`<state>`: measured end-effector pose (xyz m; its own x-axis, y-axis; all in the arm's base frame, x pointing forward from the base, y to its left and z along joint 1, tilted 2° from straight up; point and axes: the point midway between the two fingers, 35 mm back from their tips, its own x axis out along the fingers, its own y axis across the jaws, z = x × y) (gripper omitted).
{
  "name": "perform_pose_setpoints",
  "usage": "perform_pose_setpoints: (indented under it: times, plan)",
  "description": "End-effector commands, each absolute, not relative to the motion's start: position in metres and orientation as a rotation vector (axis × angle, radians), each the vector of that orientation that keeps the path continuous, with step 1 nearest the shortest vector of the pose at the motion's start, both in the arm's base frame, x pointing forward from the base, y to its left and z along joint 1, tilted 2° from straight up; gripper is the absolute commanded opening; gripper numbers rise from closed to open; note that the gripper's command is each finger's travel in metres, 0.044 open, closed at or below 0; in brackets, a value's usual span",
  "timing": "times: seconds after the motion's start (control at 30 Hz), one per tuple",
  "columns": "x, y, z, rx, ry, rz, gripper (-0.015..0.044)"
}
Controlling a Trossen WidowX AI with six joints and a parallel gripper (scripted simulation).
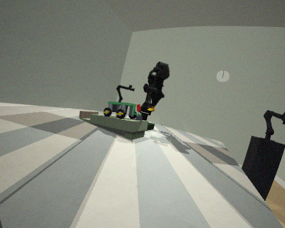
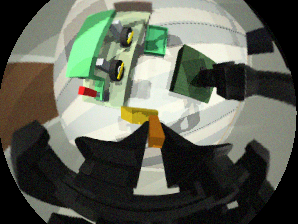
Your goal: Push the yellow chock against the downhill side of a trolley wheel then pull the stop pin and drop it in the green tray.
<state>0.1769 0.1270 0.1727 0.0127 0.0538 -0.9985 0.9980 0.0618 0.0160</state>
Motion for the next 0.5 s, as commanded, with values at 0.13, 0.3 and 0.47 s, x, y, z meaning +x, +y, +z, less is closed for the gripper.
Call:
perform_pose_setpoints:
  times: [0.13,0.3,0.47]
  plan:
    - [0.1768,0.1268,0.1728,0.998,1.374,-0.914,0.0]
    - [0.1768,0.1268,0.1728,0.873,1.425,-0.787,0.0]
    - [0.1768,0.1268,0.1728,0.74,1.47,-0.655,0.0]
